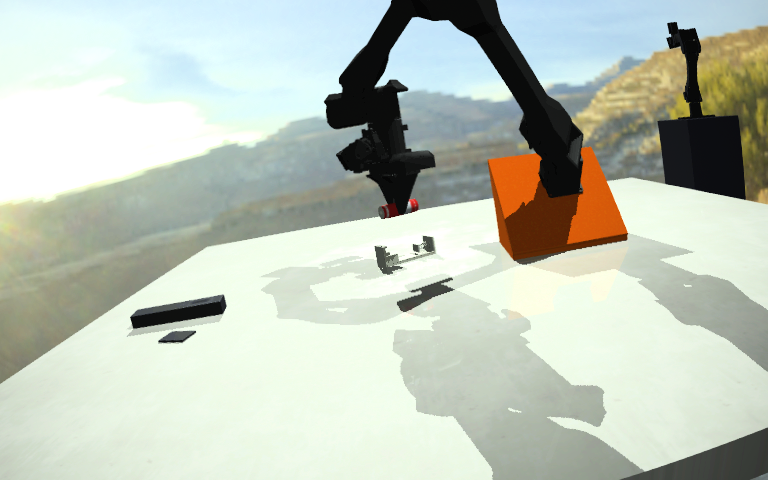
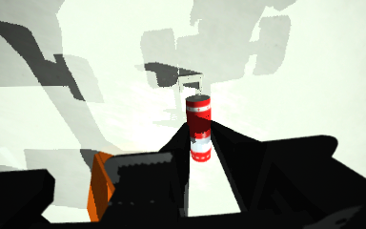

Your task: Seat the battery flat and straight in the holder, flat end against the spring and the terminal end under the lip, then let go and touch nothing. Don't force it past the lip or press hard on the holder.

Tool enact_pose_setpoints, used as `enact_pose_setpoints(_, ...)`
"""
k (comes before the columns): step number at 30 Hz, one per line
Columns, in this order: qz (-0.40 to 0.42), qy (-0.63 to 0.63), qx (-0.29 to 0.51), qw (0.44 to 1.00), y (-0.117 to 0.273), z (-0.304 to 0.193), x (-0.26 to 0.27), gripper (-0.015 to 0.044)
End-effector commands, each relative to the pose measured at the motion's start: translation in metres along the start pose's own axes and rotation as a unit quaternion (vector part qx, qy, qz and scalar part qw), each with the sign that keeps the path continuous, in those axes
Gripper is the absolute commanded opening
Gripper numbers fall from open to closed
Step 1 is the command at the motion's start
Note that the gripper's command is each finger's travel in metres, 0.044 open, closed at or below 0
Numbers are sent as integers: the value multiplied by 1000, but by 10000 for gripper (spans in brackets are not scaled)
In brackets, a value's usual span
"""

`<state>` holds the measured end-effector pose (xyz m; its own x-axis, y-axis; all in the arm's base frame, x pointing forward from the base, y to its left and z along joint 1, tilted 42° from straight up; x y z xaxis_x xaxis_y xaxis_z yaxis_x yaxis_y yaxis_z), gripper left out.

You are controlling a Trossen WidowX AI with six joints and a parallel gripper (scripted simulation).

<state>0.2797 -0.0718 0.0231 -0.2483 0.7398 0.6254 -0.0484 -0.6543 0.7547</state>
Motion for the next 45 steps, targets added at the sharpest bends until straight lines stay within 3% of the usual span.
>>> enact_pose_setpoints(1,0,-6,-11,1000,-4,1,-2,72)
enact_pose_setpoints(17,21,-2,-119,993,-39,-3,0,72)
enact_pose_setpoints(45,38,-8,-207,978,-56,-14,-5,72)
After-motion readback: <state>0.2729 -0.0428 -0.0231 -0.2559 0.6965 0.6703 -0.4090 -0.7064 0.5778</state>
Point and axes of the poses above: the point midway between the two fingers, 35 mm back from their tips, its own y axis back along the fingers, its own x axis across the jaws, z = x × y, the point moved 4 cm from there along y, back along the fingers, and after that the axes turned 15 degrees about -y, right-handed, at the moved point
